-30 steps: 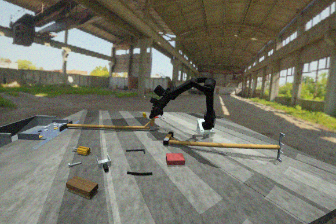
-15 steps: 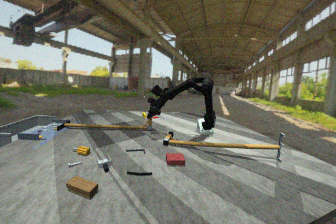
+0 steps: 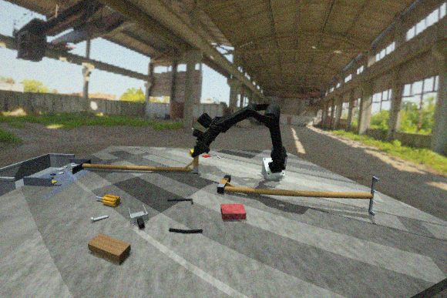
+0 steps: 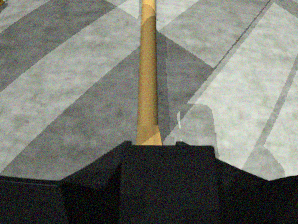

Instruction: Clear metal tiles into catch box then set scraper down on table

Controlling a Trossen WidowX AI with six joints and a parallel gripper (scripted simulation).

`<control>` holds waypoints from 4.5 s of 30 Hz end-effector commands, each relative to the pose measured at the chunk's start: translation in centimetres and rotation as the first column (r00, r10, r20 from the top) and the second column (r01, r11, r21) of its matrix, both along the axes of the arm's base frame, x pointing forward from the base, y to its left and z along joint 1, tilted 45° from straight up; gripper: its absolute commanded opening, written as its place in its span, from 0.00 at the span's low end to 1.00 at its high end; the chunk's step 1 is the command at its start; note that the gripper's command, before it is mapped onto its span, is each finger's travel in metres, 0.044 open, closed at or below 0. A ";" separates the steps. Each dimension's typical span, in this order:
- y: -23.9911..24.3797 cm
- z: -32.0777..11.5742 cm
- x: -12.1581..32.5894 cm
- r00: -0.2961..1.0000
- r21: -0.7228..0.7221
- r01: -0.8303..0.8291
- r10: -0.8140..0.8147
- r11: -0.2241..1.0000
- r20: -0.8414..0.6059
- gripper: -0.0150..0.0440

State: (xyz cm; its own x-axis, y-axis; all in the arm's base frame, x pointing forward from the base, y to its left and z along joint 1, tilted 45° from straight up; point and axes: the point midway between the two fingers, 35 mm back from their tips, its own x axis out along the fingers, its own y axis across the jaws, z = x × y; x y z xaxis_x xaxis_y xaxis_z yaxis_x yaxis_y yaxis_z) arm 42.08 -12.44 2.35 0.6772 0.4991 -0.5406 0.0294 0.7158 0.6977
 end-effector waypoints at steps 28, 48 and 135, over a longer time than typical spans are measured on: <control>-0.9 0.2 3.7 1.000 -0.002 0.007 -0.007 1.000 0.000 0.25; -1.2 0.4 6.3 1.000 -0.003 0.007 -0.007 1.000 0.002 0.25; -1.6 0.6 9.2 1.000 -0.004 0.005 -0.005 1.000 0.005 0.25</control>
State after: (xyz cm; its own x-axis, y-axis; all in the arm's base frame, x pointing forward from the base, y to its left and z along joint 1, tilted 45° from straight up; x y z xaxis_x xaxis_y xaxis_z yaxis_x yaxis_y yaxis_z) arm 51.72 -13.54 2.54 0.6742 0.5002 -0.5434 0.0306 0.7162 0.6972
